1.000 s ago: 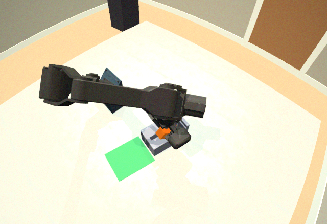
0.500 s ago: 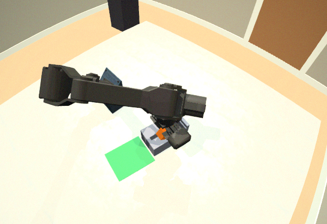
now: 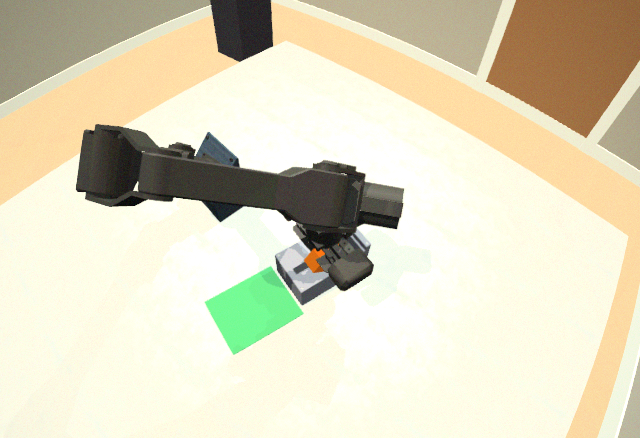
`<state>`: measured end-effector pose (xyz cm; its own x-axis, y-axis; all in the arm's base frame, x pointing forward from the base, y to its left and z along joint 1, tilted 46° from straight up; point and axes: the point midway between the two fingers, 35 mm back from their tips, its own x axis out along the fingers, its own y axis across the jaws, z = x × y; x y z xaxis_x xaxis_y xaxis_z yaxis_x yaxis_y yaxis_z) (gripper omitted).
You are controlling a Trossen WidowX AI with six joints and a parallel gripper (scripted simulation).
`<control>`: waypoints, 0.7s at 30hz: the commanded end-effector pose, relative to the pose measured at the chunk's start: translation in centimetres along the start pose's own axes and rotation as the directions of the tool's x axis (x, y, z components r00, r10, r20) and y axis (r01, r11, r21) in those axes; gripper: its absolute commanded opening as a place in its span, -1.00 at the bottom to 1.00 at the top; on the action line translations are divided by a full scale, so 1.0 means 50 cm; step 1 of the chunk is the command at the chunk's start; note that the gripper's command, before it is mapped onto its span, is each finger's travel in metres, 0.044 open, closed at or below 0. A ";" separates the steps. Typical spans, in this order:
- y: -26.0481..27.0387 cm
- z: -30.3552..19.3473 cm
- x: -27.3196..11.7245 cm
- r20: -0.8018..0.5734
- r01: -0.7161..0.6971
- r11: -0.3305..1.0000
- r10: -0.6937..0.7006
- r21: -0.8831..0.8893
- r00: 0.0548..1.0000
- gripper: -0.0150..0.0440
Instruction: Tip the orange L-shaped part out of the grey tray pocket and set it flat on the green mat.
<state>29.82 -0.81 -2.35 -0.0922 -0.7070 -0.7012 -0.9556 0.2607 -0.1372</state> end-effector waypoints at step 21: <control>0.000 0.001 -0.077 0.002 0.003 1.000 -0.003 -0.001 1.000 -0.49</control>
<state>29.90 1.27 -0.21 -0.0960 -0.7131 -0.6945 -0.9577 0.2563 -0.1308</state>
